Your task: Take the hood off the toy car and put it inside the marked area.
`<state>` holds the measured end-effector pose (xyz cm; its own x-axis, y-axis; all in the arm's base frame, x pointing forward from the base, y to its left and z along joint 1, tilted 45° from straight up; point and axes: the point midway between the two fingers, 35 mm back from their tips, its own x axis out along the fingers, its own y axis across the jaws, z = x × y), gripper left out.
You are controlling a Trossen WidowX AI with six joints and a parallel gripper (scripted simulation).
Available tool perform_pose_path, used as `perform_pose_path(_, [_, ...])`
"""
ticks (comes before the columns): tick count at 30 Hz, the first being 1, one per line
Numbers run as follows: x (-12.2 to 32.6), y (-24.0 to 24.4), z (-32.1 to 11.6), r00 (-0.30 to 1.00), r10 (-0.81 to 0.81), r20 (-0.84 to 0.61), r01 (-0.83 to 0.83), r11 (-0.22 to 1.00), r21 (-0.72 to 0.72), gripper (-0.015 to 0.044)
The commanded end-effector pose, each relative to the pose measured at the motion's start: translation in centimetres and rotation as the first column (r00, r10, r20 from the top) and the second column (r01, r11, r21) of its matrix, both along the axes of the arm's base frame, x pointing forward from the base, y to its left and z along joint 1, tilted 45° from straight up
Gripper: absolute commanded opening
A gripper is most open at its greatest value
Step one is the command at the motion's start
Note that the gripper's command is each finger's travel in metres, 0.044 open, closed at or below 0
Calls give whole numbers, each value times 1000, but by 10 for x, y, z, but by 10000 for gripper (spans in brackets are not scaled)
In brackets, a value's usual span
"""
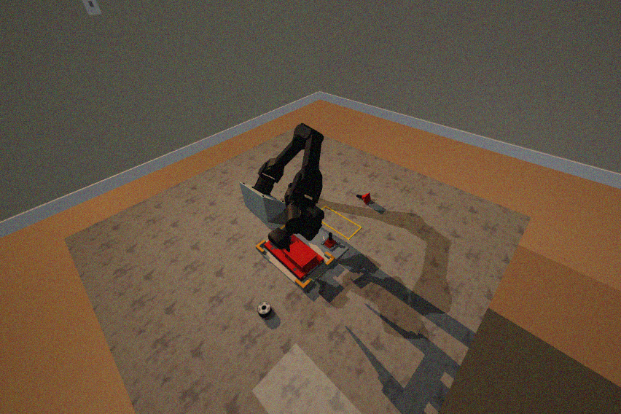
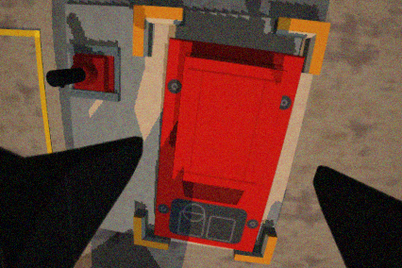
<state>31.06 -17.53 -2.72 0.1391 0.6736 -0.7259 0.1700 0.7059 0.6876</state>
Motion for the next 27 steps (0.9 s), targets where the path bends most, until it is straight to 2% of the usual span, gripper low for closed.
perform_pose_path(1, [1, 3, -3, 1000, -2, 0, 2, 1000, 5, 440])
perform_pose_path(27, [4, 14, -15, 1000, -2, 0, 2, 1000, 5, 440])
